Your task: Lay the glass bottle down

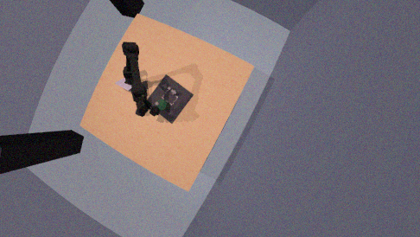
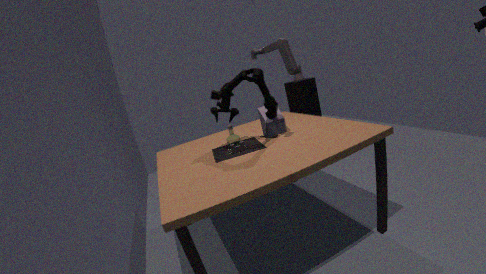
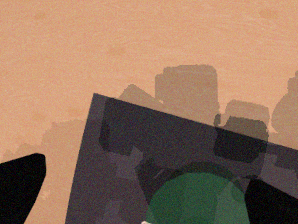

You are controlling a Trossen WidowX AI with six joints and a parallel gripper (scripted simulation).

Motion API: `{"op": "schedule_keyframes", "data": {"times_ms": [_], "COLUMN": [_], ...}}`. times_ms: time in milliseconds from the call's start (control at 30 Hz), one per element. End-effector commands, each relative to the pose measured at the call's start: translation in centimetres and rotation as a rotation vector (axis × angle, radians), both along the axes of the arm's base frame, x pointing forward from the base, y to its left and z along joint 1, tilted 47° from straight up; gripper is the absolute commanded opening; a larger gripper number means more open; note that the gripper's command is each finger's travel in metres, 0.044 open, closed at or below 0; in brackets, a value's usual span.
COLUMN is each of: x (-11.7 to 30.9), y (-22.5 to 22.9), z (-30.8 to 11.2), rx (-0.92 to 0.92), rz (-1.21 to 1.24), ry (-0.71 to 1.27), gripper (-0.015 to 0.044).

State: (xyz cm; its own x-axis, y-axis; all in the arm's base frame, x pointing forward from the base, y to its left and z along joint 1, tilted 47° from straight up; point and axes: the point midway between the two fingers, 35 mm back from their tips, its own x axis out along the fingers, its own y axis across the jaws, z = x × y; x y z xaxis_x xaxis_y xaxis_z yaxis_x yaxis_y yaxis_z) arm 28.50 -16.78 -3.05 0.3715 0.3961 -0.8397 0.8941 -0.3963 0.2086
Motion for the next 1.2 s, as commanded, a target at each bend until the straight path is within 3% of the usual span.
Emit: {"op": "schedule_keyframes", "data": {"times_ms": [0, 367, 1167], "x": [-3.2, -1.4, -0.7], "y": [0.7, 2.8, 4.3], "z": [1.4, -1.2, 0.4], "rx": [0.239, 0.349, 0.351], "rz": [-0.129, 0.129, 0.134], "ry": [-0.113, 0.197, 0.203], "gripper": [0.0440, 0.0440, 0.0440]}}
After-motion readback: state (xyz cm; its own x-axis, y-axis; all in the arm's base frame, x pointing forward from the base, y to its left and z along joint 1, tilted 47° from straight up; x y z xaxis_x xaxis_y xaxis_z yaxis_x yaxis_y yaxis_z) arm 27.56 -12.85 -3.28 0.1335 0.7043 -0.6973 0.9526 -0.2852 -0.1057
